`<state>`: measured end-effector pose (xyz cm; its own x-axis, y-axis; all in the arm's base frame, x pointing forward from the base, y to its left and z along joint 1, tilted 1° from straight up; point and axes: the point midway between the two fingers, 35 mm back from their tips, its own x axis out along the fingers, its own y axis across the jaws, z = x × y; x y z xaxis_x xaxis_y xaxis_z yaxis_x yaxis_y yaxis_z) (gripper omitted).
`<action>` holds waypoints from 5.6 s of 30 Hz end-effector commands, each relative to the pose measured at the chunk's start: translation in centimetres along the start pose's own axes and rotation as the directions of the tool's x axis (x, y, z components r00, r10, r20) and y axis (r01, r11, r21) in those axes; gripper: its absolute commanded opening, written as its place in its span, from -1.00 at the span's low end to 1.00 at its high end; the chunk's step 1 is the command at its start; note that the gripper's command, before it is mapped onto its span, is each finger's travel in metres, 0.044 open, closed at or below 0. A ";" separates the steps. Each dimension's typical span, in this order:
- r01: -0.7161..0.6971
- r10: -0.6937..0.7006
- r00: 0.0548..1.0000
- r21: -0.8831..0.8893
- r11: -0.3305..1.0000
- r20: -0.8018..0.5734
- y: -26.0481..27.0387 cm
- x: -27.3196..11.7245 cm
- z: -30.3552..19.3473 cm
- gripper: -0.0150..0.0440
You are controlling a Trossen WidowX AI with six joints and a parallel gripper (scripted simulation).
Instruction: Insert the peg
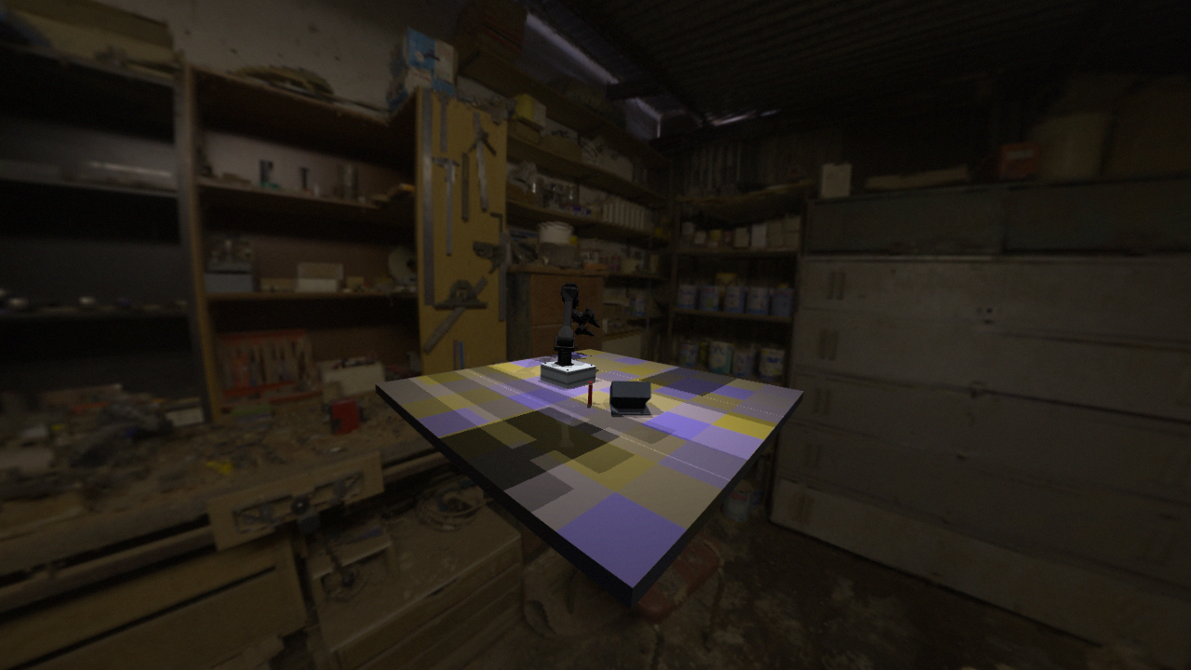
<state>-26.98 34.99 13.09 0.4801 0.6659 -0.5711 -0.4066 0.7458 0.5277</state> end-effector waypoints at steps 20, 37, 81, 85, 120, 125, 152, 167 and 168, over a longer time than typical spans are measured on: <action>0.191 -0.188 0.981 -0.067 0.979 0.041 -0.7 7.2 6.1 1.00; 0.319 -0.318 0.948 -0.119 0.940 0.031 -2.5 11.6 10.5 1.00; 0.630 -0.633 0.774 -0.121 0.767 0.016 -12.7 20.7 25.3 1.00; 0.650 -0.656 0.755 -0.121 0.750 -0.004 -13.9 21.2 26.5 1.00; 0.767 -0.784 0.581 -0.175 0.618 -0.220 -25.9 22.1 34.8 1.00; 0.773 -0.788 0.564 -0.178 0.609 -0.246 -27.5 21.9 35.9 1.00; 0.788 -0.786 0.497 -0.188 0.586 -0.368 -35.9 19.8 40.6 1.00; 0.777 -0.761 0.469 -0.201 0.597 -0.448 -40.9 17.7 42.1 1.00; 0.776 -0.759 0.468 -0.200 0.598 -0.453 -41.2 17.6 42.2 1.00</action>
<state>30.86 16.01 7.85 0.1964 -0.2536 -0.9472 -0.0213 0.9646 -0.2627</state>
